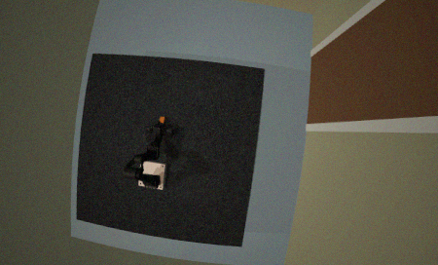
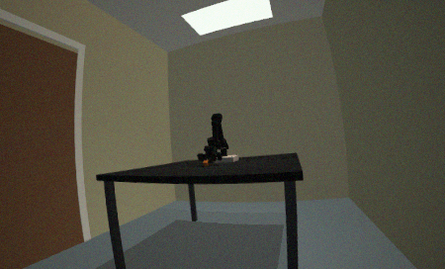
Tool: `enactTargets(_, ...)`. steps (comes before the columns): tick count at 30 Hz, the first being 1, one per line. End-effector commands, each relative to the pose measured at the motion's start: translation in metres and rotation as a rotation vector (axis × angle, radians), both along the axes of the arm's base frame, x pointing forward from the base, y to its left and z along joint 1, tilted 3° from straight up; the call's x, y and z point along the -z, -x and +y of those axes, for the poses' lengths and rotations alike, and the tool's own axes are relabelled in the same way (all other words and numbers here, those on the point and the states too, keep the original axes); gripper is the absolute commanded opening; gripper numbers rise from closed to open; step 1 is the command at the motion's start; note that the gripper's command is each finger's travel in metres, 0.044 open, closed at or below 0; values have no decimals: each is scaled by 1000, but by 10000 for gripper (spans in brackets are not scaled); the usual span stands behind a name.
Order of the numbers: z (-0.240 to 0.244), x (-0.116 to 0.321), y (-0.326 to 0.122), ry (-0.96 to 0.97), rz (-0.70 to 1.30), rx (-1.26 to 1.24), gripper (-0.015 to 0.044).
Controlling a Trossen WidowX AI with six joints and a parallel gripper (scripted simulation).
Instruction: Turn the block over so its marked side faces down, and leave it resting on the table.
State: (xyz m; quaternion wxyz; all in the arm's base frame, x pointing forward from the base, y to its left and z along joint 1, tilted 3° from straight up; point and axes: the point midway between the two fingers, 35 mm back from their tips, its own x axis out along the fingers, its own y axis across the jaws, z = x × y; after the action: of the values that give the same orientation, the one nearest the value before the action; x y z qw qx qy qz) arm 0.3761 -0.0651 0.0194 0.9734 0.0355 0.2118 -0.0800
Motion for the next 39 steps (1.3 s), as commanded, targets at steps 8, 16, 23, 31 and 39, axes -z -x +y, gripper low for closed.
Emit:
enactTargets(8,-1,1,1,-1,2,8,105)
enactTargets(16,-1,1,1,-1,2,8,315)
enactTargets(23,-1,1,1,-1,2,8,440)
enactTargets(31,-1,1,1,-1,2,8,440)
enactTargets(39,-1,1,1,-1,2,8,440)
